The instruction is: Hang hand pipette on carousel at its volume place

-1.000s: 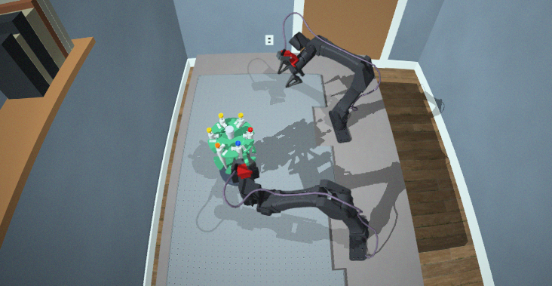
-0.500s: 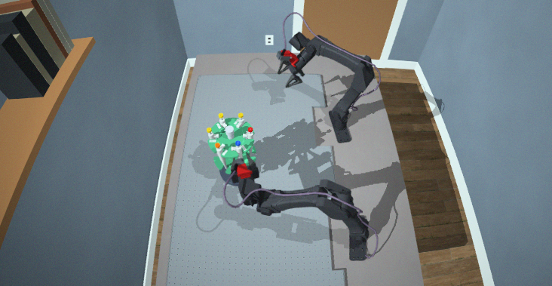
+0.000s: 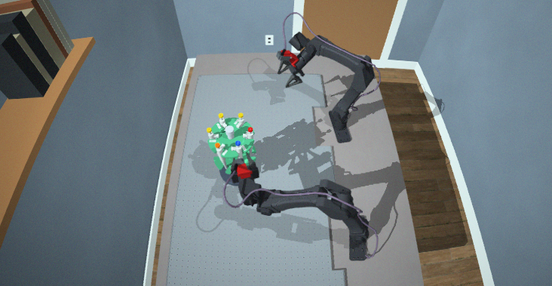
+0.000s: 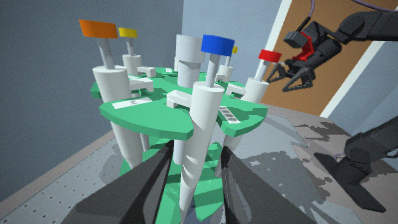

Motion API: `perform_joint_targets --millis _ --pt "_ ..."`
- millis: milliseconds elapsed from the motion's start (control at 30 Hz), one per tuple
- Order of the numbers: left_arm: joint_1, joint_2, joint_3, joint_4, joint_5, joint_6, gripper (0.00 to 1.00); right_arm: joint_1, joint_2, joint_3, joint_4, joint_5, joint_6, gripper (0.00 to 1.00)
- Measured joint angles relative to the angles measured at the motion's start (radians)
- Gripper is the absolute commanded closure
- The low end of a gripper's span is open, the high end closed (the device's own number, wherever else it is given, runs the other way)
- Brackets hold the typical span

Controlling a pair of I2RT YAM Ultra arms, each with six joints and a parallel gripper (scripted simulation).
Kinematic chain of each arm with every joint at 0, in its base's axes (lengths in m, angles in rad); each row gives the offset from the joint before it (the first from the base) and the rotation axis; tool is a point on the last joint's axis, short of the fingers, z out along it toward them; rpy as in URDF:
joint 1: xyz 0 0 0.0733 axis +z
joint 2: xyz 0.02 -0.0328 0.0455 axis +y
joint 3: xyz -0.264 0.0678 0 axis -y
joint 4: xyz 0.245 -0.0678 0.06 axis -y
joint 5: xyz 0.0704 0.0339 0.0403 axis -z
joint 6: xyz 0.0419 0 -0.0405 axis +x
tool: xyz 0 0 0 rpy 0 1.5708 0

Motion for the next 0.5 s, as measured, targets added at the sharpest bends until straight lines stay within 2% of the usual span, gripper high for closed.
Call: perform_joint_targets --millis 267,500 --pt "0.000 -0.002 -0.004 0.003 -0.007 0.000 0.50 0.000 0.000 0.000 0.000 0.000 0.000 0.00" --pt "-0.034 -0.081 -0.148 0.021 -0.151 0.000 0.50 0.000 0.000 0.000 0.000 0.000 0.000 0.00"
